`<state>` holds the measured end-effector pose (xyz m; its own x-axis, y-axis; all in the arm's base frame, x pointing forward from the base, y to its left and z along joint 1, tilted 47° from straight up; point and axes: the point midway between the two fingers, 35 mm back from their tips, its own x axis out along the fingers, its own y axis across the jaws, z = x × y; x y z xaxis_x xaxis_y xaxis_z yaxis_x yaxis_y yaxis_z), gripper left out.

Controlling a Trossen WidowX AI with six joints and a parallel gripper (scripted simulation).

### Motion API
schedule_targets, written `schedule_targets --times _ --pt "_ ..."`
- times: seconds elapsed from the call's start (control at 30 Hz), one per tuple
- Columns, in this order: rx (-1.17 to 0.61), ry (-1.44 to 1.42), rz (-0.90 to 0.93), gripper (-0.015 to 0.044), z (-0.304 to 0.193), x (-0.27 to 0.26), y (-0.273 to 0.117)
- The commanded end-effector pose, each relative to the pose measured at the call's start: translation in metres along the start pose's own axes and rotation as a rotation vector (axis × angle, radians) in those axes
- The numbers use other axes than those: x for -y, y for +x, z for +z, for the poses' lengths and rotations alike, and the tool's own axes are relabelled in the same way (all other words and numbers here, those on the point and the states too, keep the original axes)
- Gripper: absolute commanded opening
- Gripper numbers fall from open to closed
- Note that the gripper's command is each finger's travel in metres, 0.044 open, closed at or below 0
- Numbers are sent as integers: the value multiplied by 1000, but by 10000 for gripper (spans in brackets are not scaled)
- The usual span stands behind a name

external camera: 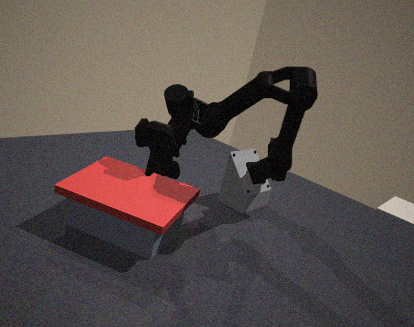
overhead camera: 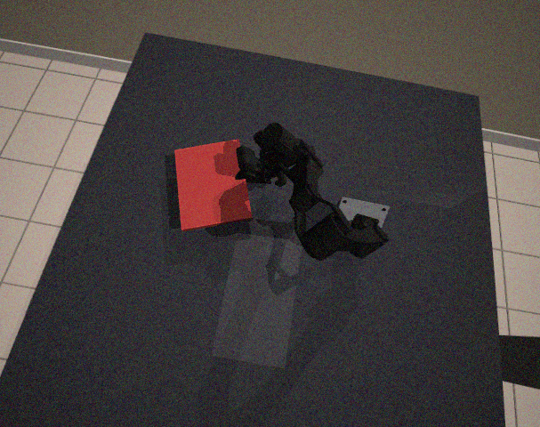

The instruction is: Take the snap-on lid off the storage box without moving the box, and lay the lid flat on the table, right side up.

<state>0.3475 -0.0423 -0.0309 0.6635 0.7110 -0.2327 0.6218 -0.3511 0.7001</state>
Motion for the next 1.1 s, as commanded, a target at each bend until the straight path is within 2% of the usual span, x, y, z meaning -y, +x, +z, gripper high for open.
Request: schedule_targets --times 0.0,1.07 --pt "2 2 -2 0 0 0 1" --pt "5 2 -2 0 0 -34 -18"
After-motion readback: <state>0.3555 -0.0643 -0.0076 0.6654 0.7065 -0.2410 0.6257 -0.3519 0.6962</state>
